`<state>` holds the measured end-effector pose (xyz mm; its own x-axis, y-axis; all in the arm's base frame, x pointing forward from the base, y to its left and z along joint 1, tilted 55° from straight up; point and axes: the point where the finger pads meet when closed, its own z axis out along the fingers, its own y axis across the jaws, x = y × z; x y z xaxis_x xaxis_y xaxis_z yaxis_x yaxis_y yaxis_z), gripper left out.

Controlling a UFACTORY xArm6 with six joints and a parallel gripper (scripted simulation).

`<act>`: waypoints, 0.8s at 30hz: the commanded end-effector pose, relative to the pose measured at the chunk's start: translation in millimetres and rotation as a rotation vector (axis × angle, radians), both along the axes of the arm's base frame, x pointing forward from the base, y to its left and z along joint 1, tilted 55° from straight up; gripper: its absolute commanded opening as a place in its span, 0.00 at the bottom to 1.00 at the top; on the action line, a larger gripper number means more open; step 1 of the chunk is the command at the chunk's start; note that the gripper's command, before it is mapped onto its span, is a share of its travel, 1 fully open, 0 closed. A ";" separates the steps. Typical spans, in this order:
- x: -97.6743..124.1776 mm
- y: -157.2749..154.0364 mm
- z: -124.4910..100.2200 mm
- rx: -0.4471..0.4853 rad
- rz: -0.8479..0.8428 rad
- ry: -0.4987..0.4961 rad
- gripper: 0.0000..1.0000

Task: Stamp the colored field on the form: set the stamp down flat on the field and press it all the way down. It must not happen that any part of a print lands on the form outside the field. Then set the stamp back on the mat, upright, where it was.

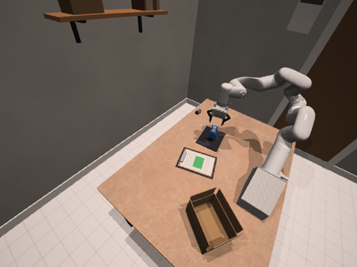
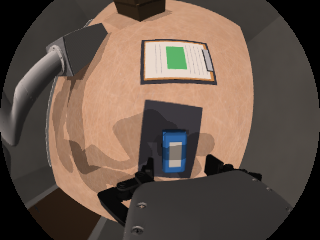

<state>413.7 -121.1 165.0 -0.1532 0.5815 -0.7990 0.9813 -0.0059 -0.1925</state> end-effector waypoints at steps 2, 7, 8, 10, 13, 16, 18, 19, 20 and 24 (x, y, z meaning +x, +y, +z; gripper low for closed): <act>0.5 -0.3 2.0 0.001 0.002 -0.002 0.91; 0.5 -0.3 2.0 0.001 0.002 -0.002 0.91; 0.5 -0.3 2.0 0.001 0.002 -0.002 0.91; 0.4 -0.6 1.7 0.001 0.002 -0.002 0.91; 0.1 -2.8 0.2 0.001 0.002 -0.002 0.91; -0.6 -7.6 -3.2 0.001 0.002 -0.002 0.91; -1.2 -12.5 -6.6 0.001 0.002 -0.002 0.91; -1.2 -12.5 -6.6 0.001 0.002 -0.002 0.91; -1.2 -12.5 -6.6 0.001 0.002 -0.002 0.91; -3.1 -25.7 -15.8 0.001 0.002 -0.002 0.91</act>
